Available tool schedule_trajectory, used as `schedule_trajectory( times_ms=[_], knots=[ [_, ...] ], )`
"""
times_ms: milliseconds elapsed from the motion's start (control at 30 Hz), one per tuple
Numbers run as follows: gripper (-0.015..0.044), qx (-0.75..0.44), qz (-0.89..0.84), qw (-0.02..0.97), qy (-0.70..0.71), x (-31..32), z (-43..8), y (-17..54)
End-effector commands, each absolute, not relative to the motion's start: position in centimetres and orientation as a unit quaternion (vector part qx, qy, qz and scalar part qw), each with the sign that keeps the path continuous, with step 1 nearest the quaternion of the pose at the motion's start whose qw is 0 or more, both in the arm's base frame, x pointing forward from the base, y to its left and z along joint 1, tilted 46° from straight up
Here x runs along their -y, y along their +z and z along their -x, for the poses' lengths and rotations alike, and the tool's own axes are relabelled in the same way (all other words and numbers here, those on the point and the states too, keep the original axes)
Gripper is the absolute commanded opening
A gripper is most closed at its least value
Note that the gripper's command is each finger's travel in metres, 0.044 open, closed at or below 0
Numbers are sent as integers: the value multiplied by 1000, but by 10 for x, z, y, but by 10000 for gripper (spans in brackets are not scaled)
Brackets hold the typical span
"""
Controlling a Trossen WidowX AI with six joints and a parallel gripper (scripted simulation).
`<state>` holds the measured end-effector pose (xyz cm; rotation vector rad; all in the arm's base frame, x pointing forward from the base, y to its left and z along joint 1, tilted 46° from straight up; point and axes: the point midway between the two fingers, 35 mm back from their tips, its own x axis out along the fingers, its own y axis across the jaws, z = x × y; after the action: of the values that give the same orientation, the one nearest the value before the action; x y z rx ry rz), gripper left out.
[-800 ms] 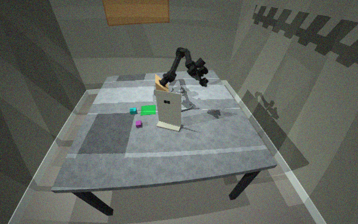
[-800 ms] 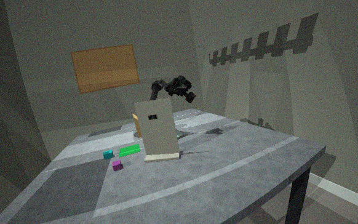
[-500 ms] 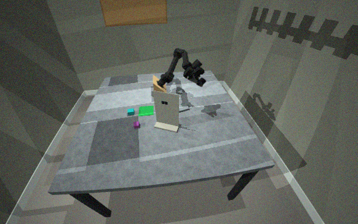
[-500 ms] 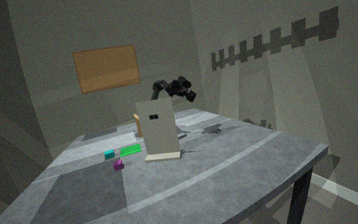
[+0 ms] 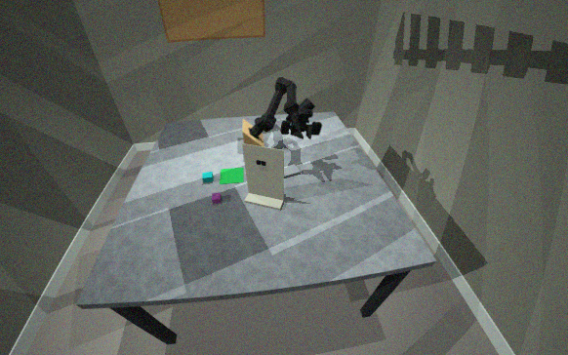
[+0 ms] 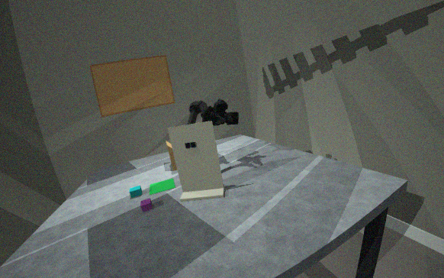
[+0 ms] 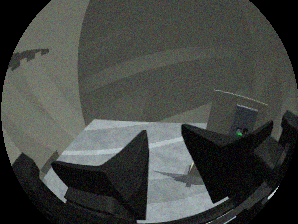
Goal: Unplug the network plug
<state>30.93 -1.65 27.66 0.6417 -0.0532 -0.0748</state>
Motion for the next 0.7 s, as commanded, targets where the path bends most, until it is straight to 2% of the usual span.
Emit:
schedule_trajectory(
  times_ms=[0, 667],
  knots=[
    [156, 27, -388, 920, -48, 21, -307, 262],
    [156, 53, -676, 730, -86, 38, -291, 209]
  ],
)
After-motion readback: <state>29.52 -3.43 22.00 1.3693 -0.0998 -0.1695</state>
